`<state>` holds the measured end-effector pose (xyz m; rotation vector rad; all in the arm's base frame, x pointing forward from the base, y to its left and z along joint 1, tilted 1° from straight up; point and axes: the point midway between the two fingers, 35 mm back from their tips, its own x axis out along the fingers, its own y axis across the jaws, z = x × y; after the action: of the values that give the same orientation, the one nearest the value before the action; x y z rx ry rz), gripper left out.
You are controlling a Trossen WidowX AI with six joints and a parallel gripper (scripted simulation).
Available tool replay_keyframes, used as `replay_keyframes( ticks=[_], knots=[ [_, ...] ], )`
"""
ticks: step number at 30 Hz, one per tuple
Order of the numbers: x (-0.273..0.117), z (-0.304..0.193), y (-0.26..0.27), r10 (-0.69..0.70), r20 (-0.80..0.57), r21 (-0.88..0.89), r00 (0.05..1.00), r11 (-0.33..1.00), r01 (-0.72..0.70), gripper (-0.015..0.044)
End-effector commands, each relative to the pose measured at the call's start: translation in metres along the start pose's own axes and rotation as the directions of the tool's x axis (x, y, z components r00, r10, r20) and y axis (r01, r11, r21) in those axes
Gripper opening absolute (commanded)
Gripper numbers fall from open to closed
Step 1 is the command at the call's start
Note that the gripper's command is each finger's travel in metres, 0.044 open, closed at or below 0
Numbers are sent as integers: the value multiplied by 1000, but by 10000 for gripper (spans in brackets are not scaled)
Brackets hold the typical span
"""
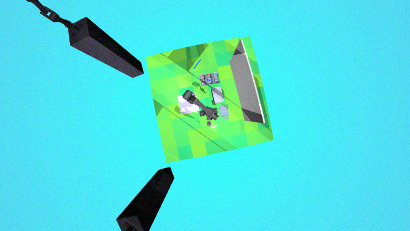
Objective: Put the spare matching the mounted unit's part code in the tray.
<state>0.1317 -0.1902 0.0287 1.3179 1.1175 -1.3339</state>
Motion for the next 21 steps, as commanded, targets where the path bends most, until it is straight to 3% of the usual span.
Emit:
replay_keyframes(
  ticks=[1,5,15,20,21],
  knots=[
    [2,0,-1,-4,-3,-4,1000,1000,4,300],
    [0,0,0,0,0,0,1000,1000,0,195],
    [0,0,0,0,0,0,1000,1000,0,128],
    [0,0,0,0,0,0,1000,1000,0,0],
    [0,0,0,0,0,0,1000,1000,0,0]
  ],
)
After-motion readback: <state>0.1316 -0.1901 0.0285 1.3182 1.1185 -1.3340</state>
